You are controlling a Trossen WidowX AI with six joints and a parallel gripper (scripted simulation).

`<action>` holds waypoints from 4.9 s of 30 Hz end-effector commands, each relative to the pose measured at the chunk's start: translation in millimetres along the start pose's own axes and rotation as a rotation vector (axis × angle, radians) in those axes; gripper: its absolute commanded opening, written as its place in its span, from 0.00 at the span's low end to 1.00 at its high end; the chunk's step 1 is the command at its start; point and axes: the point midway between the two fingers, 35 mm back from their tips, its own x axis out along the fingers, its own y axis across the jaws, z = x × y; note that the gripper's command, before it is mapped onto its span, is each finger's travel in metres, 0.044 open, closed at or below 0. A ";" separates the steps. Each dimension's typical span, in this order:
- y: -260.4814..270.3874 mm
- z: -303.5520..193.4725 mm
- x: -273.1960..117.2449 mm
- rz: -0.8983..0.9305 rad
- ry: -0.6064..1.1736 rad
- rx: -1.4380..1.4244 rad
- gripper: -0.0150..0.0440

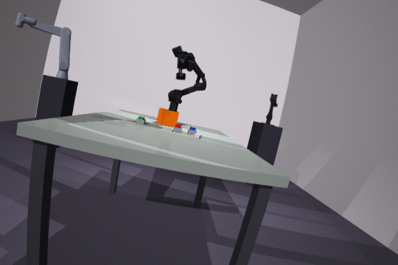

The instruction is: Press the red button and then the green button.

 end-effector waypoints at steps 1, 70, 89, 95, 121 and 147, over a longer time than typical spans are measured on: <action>0.4 -0.9 1.1 0.007 -0.003 0.015 0.93; 218.6 9.3 213.4 0.697 0.924 1.355 0.29; 241.5 5.2 225.5 0.697 0.925 1.355 0.29; 241.5 5.2 225.5 0.697 0.925 1.355 0.29; 157.7 19.7 178.6 0.697 0.924 1.355 0.29; 137.0 -200.5 142.8 0.681 0.939 1.343 0.29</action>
